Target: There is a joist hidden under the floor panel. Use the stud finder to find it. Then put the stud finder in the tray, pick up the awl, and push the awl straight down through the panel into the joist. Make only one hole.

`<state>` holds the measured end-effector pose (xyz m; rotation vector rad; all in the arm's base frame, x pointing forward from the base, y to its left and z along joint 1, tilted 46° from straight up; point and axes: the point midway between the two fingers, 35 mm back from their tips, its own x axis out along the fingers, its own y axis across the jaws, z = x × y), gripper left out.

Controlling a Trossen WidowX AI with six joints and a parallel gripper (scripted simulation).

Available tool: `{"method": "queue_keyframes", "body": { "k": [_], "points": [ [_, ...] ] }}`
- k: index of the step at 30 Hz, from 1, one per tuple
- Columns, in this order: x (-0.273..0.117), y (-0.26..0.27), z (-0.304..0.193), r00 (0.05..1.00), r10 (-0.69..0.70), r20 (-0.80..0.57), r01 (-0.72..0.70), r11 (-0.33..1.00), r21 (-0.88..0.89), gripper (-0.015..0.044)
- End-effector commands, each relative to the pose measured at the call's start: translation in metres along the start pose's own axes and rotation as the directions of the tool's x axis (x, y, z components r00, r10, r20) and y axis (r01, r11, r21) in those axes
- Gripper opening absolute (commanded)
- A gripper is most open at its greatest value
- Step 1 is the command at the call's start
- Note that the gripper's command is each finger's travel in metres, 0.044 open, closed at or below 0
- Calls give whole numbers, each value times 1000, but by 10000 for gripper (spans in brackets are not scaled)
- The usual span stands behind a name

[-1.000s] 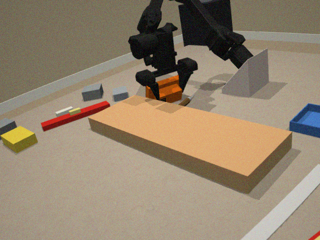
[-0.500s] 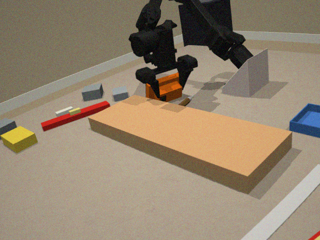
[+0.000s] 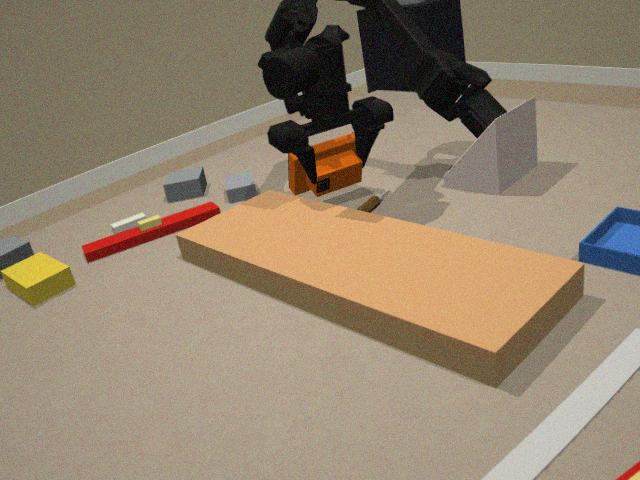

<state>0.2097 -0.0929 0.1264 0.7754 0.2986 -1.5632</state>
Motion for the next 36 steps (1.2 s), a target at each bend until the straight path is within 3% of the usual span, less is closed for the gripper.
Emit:
{"method": "queue_keyframes", "body": {
  "k": [1, 19, 36],
  "points": [
    [-7, 1, 0, 1000, 4, -4, -4, 1000, 7, 0],
    [-29, 0, 4, 1000, 4, -2, -4, 1000, 6, 0],
    [-25, -1, 7, 994, -7, -110, 7, 1000, 2, 0]
  ]
}}
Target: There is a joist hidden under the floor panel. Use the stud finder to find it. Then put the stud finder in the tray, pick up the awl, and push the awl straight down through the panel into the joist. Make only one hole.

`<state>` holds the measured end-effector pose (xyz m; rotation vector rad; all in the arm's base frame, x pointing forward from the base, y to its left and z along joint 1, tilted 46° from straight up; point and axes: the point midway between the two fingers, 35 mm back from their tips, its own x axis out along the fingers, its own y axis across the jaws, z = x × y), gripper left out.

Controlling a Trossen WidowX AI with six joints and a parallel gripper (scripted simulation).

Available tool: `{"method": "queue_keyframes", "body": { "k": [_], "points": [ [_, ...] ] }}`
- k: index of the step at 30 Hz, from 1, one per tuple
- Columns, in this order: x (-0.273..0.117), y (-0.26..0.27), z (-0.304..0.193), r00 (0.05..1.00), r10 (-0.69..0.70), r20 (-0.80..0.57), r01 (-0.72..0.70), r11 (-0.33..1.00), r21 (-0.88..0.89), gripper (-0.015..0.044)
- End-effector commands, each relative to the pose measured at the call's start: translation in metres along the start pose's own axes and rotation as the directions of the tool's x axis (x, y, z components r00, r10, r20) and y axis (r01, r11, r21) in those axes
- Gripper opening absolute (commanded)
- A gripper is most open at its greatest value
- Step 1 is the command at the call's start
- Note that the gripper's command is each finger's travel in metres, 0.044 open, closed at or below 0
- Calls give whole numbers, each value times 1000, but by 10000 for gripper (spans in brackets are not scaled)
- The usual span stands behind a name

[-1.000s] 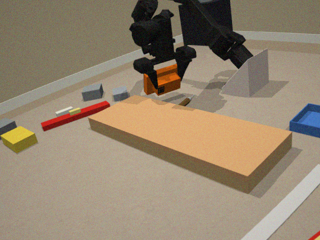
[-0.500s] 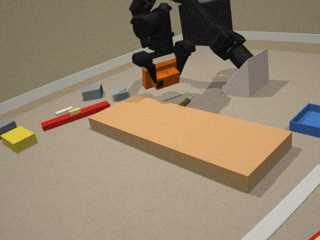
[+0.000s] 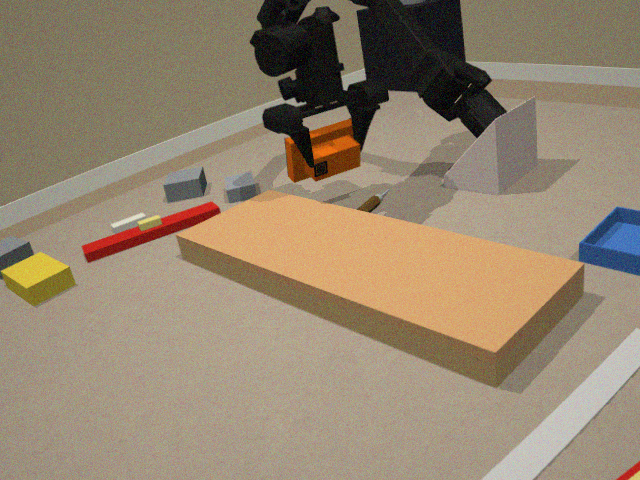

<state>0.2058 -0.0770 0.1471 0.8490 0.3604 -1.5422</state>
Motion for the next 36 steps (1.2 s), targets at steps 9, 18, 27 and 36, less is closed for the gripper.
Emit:
{"method": "queue_keyframes", "body": {
  "k": [9, 18, 27, 36],
  "points": [
    [1, -1, 1, 998, -2, -68, 2, 1000, -6, 0],
    [2, -1, 3, 991, -9, -132, 8, 1000, -7, 0],
    [2, -1, 5, 981, -6, -194, 5, 1000, -8, 0],
    [2, 0, 6, 972, -2, -237, 0, 1000, -9, 0]
  ]
}}
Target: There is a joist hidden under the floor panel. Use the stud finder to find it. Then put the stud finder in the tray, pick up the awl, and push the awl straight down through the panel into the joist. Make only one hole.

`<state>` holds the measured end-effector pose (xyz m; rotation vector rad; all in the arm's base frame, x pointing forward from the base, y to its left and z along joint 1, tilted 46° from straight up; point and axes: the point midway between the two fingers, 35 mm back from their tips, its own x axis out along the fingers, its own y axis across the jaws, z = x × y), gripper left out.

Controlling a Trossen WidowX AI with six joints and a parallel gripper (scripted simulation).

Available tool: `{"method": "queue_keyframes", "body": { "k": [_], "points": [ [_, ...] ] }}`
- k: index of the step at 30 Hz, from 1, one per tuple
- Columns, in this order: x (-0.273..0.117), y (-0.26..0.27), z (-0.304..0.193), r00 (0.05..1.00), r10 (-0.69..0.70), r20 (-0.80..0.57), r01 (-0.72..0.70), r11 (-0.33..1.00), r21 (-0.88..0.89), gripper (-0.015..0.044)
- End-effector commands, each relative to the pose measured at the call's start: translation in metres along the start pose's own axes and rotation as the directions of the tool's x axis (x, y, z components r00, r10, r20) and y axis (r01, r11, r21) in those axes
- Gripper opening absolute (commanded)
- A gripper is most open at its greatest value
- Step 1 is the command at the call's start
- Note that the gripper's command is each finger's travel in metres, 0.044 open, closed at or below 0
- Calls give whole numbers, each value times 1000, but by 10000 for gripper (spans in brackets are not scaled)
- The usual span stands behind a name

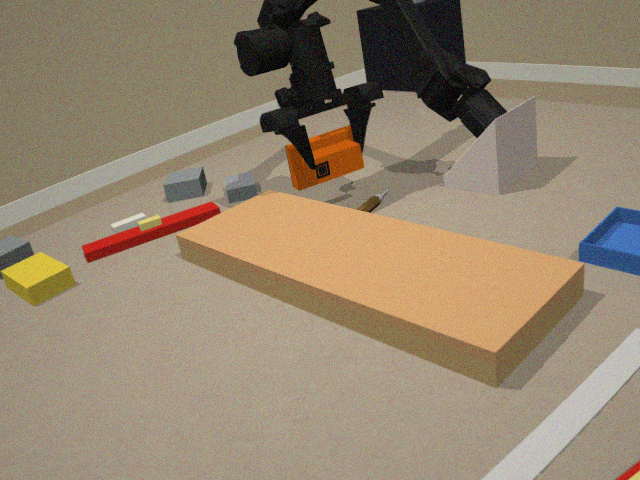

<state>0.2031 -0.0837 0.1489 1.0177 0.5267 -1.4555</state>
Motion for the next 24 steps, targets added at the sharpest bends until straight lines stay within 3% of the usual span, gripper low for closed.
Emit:
{"method": "queue_keyframes", "body": {
  "k": [1, 24],
  "points": [
    [-1, 0, 0, 1000, 3, -24, -3, 1000, -4, 0],
    [0, 0, 3, 987, 2, -158, -3, 1000, -6, 0]
  ]
}}
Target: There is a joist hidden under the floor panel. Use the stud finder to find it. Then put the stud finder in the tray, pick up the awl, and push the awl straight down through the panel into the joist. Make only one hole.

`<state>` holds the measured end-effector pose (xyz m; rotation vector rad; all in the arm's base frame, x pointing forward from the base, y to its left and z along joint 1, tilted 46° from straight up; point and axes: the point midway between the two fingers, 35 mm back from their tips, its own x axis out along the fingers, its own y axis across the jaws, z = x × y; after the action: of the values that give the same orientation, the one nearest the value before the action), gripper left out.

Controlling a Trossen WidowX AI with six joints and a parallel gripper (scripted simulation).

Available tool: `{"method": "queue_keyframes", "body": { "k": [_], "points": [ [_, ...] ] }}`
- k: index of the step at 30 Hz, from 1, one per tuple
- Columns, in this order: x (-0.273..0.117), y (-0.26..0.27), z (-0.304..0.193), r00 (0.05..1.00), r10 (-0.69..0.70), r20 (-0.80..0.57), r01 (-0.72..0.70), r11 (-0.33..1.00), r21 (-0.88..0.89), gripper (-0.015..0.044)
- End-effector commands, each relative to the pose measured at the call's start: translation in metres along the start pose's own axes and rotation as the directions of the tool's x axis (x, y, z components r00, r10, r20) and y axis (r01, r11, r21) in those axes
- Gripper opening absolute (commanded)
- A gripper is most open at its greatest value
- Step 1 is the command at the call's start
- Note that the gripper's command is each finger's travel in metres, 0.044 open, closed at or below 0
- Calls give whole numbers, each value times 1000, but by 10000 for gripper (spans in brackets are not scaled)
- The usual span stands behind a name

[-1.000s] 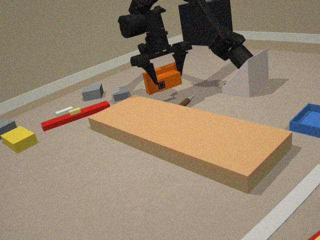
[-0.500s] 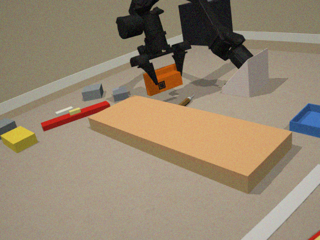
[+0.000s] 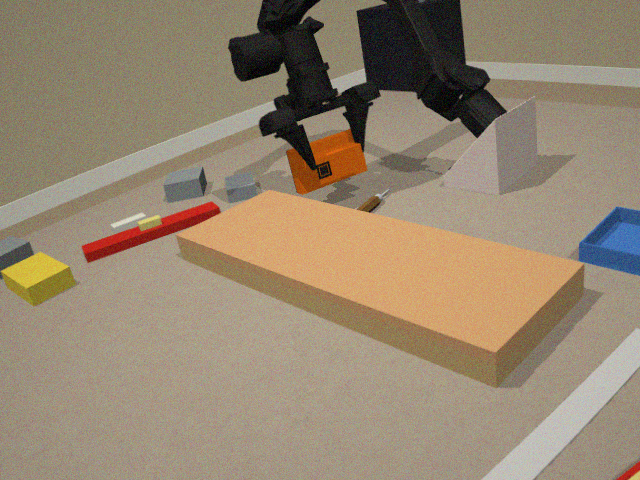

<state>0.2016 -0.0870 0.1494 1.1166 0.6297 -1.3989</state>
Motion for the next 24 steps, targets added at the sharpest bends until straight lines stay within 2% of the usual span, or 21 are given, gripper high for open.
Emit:
{"method": "queue_keyframes", "body": {
  "k": [1, 24],
  "points": [
    [-2, 1, 0, 999, 10, -31, -10, 1000, -4, 0],
    [-1, 1, 3, 990, 7, -140, -8, 1000, -7, 0]
  ]
}}
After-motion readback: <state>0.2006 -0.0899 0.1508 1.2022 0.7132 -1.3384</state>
